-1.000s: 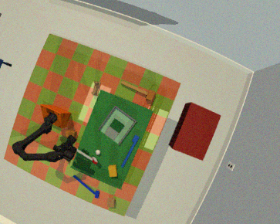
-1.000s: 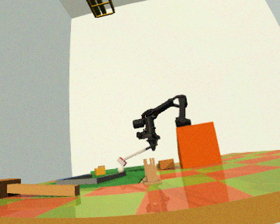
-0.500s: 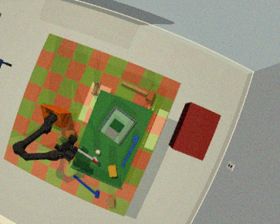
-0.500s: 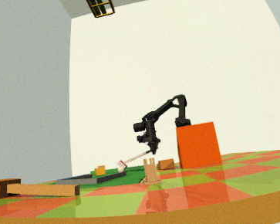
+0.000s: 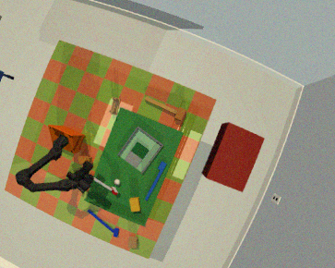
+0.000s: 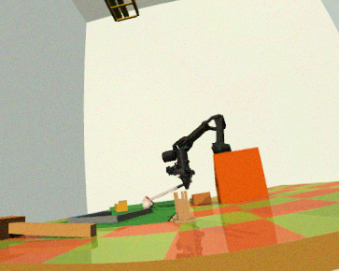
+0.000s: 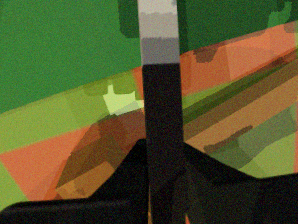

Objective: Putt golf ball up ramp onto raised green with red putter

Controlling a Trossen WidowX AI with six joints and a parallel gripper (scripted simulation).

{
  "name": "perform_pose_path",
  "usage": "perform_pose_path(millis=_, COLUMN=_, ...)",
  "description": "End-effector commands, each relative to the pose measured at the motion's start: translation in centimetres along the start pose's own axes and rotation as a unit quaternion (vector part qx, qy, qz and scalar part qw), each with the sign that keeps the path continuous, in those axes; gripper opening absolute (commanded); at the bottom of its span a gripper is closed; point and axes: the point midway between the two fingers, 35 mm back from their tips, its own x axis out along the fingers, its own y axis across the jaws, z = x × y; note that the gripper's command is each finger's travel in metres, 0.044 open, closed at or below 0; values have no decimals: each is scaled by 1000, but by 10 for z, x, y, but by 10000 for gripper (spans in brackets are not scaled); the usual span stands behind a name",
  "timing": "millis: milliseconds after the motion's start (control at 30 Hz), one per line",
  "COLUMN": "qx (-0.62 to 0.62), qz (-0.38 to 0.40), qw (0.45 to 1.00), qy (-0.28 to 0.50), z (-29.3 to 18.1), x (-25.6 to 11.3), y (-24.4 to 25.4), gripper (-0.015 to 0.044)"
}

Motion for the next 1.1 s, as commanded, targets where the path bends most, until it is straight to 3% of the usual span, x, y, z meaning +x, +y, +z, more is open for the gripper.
perform_pose_path(millis=0, qx=1, qz=0, qw=1000, qy=0, z=0, x=0, y=0, gripper=0)
perform_pose_path(millis=633, qx=2, qz=-1, qw=1000, qy=2, z=0, x=3, y=-24, gripper=0)
perform_pose_path(millis=933, qx=-1, qz=8, qw=1000, qy=0, z=2, x=2, y=101, gripper=0)
perform_pose_path(millis=1067, qx=-1, qz=6, qw=1000, qy=-2, z=-1, x=2, y=110, gripper=0)
